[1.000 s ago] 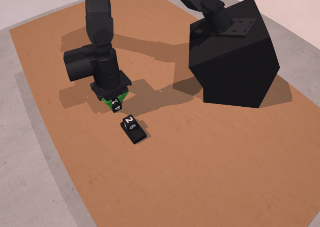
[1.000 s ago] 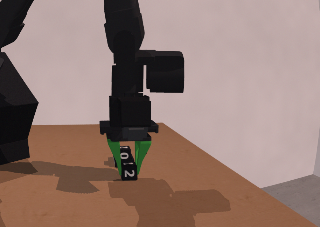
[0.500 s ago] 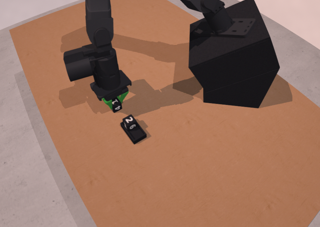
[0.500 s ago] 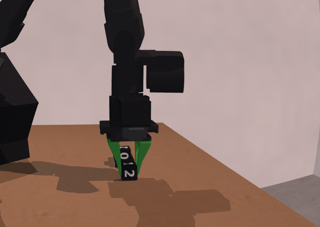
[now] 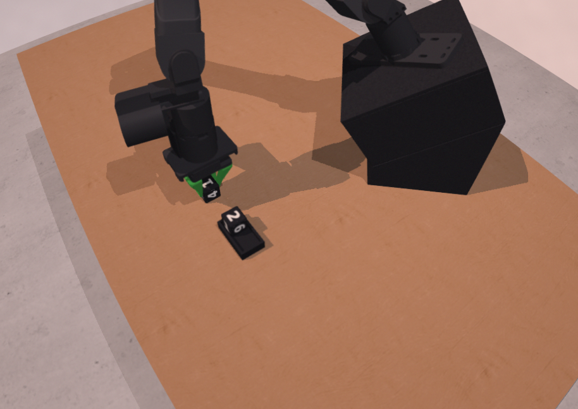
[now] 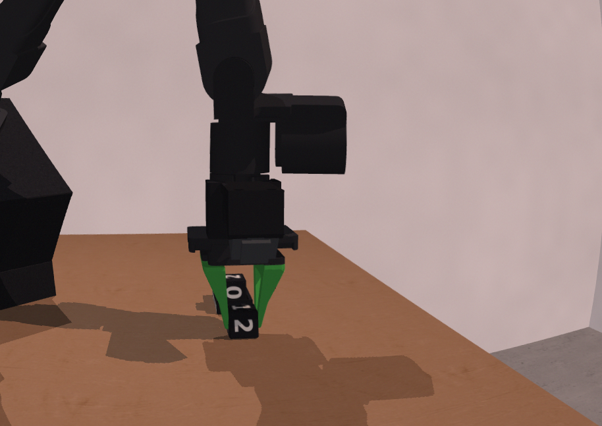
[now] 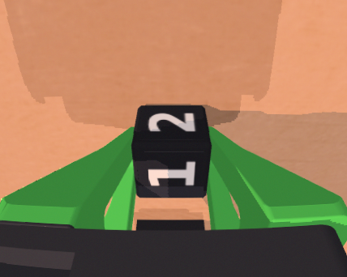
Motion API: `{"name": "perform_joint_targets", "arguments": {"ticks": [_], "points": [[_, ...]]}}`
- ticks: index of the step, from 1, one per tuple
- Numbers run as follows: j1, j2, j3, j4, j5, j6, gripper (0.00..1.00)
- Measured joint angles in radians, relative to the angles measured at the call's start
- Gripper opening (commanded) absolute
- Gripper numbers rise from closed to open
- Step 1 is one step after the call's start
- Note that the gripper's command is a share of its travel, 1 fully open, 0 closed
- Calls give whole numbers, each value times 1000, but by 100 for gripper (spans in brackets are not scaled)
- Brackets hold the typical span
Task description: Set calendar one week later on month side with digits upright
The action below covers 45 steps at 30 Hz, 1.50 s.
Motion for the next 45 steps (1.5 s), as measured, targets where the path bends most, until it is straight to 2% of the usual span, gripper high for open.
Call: {"name": "perform_joint_targets", "arguments": {"ticks": [9, 10, 18, 19, 37, 45], "points": [[0, 0, 0, 0, 0, 0, 29], [0, 0, 0, 0, 0, 0, 33], [0, 0, 0, 0, 0, 0, 41], [0, 0, 0, 0, 0, 0, 45], [0, -4, 0, -5, 0, 0, 45], [21, -84, -5, -58, 7, 14, 45]]}}
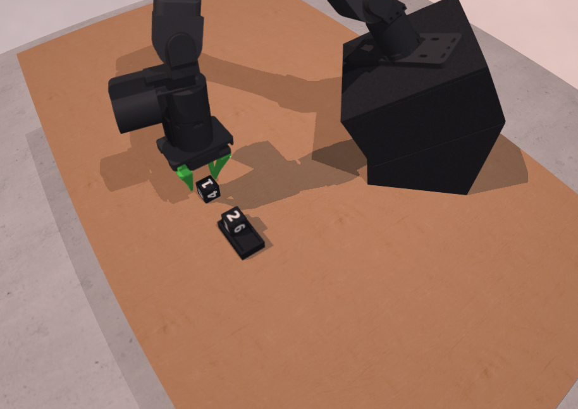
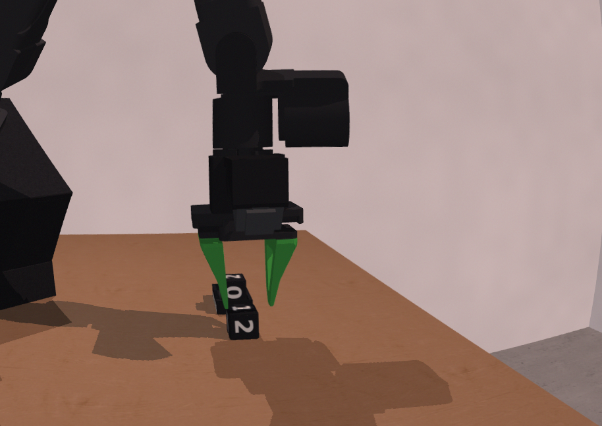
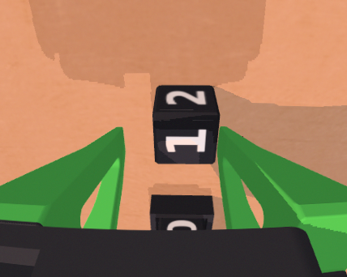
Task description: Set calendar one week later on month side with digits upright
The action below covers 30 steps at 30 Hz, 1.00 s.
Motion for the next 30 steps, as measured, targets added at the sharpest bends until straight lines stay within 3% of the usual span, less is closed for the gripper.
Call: {"name": "perform_joint_targets", "arguments": {"ticks": [11, 18, 19, 30], "points": [[69, -175, 28, -191, 28, 54, 45], [82, -204, 39, -262, 39, 76, 45], [83, -204, 39, -269, 40, 77, 100], [83, -204, 39, -289, 42, 82, 100]]}}
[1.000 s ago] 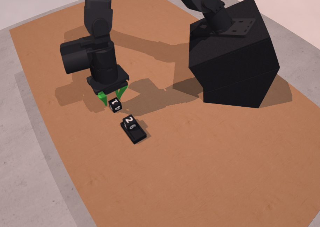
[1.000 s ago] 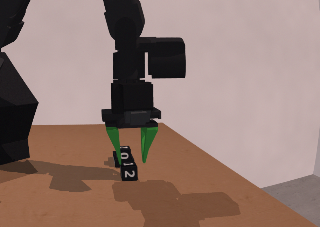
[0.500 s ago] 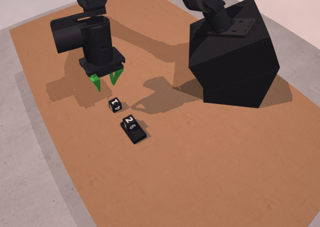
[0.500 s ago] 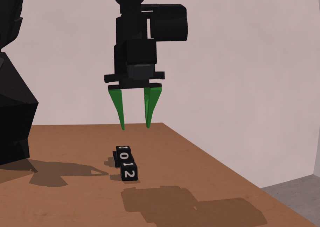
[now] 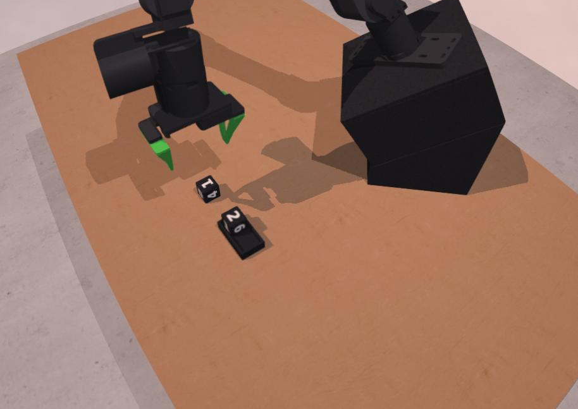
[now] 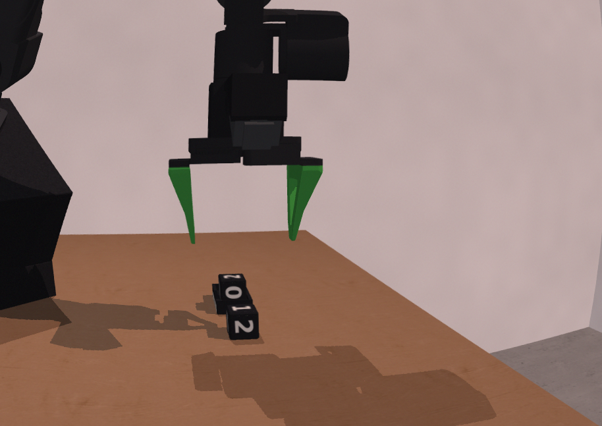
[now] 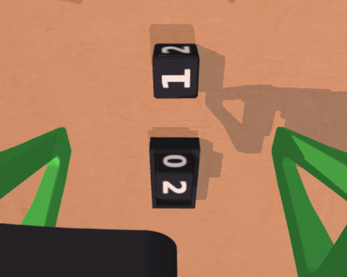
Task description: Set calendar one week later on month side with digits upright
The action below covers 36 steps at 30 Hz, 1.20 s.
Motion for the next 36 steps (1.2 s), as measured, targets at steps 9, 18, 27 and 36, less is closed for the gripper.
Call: {"name": "perform_joint_targets", "arguments": {"ticks": [9, 18, 27, 36], "points": [[0, 0, 0, -1, 0, 0, 100], [251, 124, -12, 21, 78, 175, 100], [300, 136, -13, 16, 119, 289, 45], [301, 136, -13, 16, 127, 305, 45]]}}
